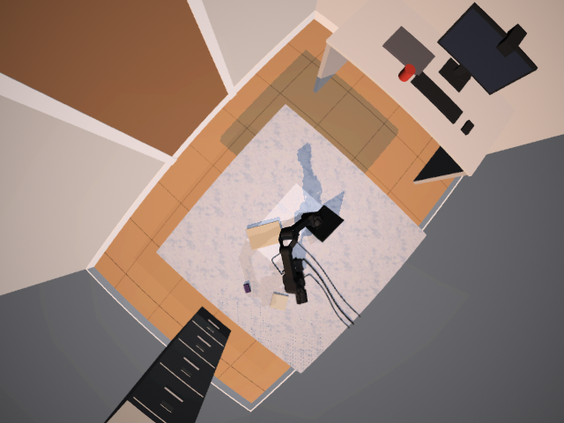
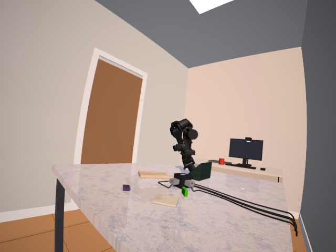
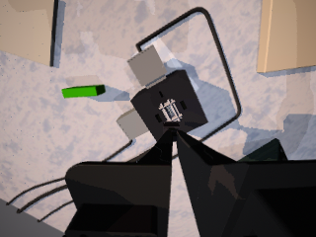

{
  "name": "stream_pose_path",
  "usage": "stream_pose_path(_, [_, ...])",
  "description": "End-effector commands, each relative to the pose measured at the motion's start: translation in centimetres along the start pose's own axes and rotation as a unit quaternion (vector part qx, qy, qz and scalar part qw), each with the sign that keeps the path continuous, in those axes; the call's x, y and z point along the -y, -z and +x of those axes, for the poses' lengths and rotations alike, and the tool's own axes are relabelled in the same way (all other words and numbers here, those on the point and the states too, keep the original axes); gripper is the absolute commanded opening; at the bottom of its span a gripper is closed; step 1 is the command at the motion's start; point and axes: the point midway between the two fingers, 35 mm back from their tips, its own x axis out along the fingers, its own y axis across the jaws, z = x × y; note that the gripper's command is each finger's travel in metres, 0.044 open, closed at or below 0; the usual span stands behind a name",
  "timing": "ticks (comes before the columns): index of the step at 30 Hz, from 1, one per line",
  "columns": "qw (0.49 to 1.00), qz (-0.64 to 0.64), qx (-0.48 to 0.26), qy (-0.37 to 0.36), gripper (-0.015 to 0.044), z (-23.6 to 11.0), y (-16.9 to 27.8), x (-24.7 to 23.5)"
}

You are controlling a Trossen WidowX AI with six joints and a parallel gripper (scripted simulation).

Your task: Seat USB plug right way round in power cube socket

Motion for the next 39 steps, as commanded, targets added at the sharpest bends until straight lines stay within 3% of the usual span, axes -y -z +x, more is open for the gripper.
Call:
stream_pose_path(1, [0.999,0.053,0.0,0.0,0.0,0.0,0.01,-0.02])
stream_pose_path(20, [0.955,0.297,0.0,0.0,0.0,0.01,0.01,-0.02])
stream_pose_path(39, [0.854,0.521,0.0,0.0,0.0,0.01,0.01,-0.02])
